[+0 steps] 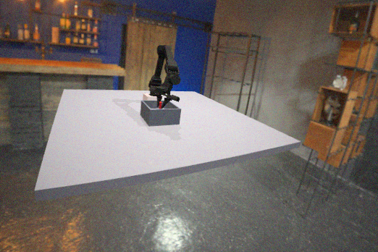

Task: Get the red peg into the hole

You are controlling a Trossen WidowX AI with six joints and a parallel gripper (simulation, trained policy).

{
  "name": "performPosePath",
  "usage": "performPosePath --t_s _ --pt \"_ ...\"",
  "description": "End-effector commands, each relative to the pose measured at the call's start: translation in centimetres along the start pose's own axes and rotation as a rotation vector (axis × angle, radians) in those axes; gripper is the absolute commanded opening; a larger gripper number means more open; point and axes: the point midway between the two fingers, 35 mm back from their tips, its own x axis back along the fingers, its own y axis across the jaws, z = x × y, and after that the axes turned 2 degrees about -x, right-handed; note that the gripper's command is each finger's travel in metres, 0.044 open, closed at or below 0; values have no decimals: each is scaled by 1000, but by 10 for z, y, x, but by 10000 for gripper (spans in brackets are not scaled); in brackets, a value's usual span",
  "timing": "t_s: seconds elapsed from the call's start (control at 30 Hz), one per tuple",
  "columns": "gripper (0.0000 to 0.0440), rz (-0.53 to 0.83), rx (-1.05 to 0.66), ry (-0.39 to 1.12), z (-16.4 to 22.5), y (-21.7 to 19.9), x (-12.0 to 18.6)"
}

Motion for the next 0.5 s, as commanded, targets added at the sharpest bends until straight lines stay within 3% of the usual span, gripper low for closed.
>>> performPosePath --t_s 0.0,0.03,0.37,0.47 --pt "161 -3 40 26 -4 2 -13" --pt "164 -8 50 26 -7 3 -14" --pt "427 -80 54 72 -32 27 -8" --pt "440 -118 54 83 -40 39 -3"
